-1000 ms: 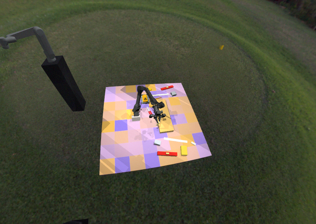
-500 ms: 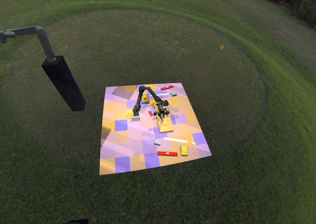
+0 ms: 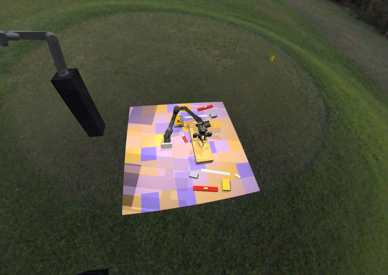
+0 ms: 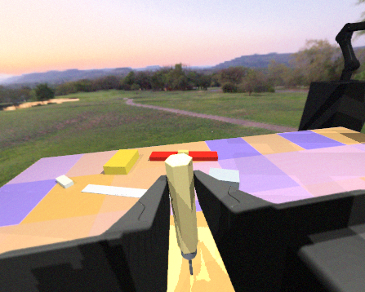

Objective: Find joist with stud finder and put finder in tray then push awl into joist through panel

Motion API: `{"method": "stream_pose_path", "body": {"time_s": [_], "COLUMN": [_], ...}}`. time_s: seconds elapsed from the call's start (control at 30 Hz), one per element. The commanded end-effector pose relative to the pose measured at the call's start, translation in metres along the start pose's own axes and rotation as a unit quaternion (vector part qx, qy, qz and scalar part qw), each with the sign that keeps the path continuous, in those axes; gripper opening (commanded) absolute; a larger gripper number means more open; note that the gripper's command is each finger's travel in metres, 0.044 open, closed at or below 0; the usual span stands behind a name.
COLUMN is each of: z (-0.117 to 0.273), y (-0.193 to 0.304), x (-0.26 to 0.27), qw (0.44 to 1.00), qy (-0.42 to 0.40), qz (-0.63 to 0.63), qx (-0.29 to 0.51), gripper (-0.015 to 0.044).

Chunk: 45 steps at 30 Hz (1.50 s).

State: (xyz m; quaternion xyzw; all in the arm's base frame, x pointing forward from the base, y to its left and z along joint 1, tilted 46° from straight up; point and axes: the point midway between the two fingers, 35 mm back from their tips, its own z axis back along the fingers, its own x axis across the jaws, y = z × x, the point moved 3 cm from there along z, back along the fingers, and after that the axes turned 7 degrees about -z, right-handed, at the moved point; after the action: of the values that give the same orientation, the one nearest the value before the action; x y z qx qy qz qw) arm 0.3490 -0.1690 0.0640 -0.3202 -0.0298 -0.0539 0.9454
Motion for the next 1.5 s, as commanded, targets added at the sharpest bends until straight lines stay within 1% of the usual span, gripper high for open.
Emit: {"method": "stream_pose_path", "body": {"time_s": [0.0, 0.27, 1.47], "z": [0.009, 0.009, 0.004], "y": [0.003, 0.005, 0.048], "x": [0.007, 0.007, 0.003], "qw": [1.0, 1.0, 1.0], "qy": [0.0, 0.0, 0.0], "qz": [-0.015, -0.015, -0.015], "qx": [-0.013, -0.013, -0.012], "gripper": [0.0, 0.0, 0.0]}}
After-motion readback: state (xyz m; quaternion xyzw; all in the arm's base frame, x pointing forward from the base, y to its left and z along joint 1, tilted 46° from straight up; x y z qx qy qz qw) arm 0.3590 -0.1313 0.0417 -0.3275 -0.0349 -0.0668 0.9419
